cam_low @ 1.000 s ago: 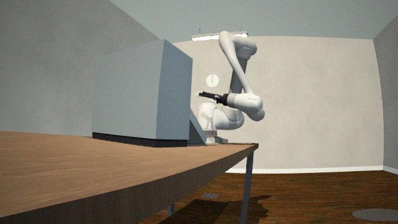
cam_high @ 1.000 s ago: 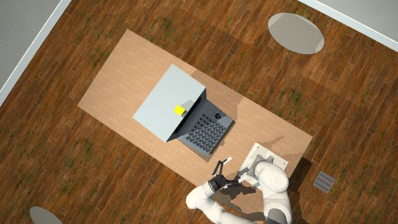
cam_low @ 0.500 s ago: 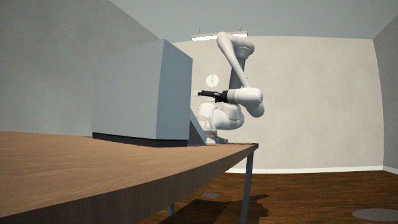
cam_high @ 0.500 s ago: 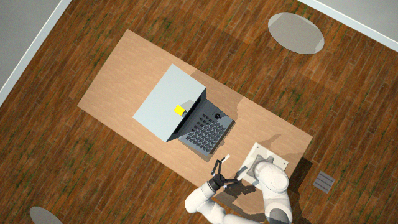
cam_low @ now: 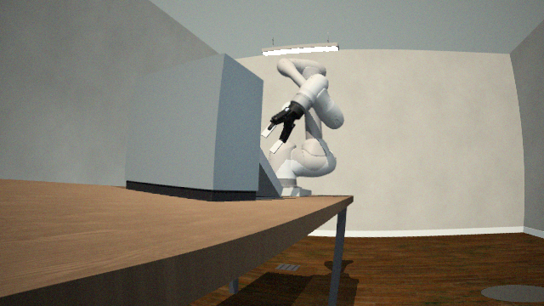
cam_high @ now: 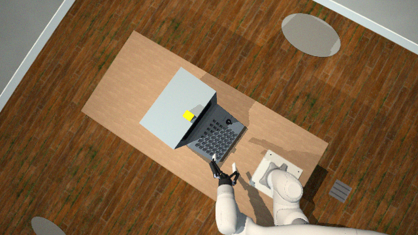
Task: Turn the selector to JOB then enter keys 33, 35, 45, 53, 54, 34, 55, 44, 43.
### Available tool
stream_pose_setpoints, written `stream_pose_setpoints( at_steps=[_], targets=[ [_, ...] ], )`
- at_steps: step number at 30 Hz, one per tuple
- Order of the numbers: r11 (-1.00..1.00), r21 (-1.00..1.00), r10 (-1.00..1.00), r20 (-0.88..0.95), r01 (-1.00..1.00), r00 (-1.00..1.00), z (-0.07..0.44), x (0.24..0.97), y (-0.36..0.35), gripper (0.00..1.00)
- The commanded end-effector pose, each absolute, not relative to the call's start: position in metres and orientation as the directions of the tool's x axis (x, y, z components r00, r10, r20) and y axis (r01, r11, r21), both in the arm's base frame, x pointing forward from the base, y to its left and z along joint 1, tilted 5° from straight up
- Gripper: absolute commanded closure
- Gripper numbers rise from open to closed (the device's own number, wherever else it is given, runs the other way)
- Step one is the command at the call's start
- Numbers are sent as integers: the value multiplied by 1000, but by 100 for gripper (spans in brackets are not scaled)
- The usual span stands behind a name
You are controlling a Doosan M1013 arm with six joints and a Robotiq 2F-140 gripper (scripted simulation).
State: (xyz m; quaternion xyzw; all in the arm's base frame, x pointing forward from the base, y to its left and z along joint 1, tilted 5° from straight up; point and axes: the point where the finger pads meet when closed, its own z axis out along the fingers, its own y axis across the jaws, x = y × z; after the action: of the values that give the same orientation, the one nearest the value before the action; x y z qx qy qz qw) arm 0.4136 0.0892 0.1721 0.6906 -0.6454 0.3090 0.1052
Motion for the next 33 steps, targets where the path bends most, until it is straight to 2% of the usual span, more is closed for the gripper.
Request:
stream_pose_setpoints(
  at_steps=[1,8,19,20,33],
  targets=[
    [-13,-375,-901,406,-927,-152,200,415,31,0],
    [-3,-462,-989,133,-887,-65,185,448,23,0],
    [3,-481,-997,70,-877,-41,182,456,21,0],
    [3,-481,-997,70,-877,-41,182,456,21,100],
    [3,-481,-997,70,-877,-41,182,456,21,100]
  ],
)
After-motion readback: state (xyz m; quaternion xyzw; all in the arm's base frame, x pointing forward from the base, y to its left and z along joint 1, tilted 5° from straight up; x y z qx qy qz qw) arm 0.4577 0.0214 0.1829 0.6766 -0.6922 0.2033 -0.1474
